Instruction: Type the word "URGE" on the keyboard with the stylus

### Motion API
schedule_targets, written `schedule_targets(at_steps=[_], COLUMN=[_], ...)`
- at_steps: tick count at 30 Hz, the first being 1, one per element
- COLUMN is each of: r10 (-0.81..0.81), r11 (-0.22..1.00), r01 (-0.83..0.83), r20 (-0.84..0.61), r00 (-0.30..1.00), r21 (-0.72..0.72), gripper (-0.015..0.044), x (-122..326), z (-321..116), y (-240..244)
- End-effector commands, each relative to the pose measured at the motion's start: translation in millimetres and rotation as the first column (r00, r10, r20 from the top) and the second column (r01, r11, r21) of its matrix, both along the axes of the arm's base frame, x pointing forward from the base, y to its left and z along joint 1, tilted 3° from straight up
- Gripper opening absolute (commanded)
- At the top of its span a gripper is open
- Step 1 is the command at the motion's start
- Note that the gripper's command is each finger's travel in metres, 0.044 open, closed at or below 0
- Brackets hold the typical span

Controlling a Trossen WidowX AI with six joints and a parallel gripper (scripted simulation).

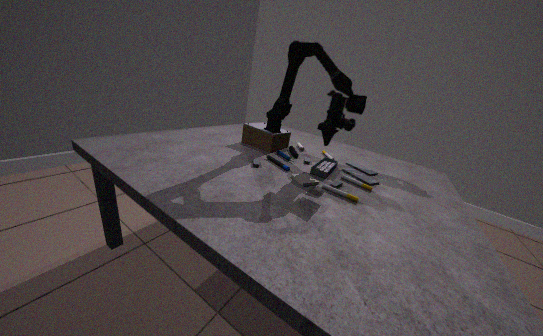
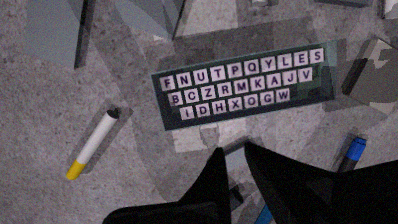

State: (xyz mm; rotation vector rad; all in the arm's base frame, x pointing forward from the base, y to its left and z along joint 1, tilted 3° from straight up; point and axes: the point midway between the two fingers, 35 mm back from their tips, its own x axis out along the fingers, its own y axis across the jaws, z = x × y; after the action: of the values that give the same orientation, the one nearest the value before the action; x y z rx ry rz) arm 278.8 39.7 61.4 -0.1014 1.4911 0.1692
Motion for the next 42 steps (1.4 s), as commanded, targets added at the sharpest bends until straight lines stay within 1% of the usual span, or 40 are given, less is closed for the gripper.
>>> schedule_targets(at_steps=[1, 4, 7, 9, 19, 42], r10=[-0.1, -0.231, -0.342, -0.379, -0.383, -0.383], r11=[0.995, 0.973, 0.934, 0.913, 0.91, 0.91], r01=[0.098, 0.229, 0.352, 0.402, 0.408, 0.408], r20=[-0.123, -0.288, -0.445, -0.509, -0.517, -0.517], r00=[0.987, 0.929, 0.828, 0.773, 0.766, 0.766], r21=[-0.018, -0.042, -0.062, -0.07, -0.071, -0.071], gripper=[0.015, 0.015, 0.015, 0.015, 0.015, 0.015], x=[-20.6, -54.5, -92.4, -109.0, -107.0, -105.8], z=[-16.9, -34.1, -44.8, -47.5, -48.8, -69.6], y=[-29.8, -63.1, -86.7, -93.8, -95.7, -94.9])
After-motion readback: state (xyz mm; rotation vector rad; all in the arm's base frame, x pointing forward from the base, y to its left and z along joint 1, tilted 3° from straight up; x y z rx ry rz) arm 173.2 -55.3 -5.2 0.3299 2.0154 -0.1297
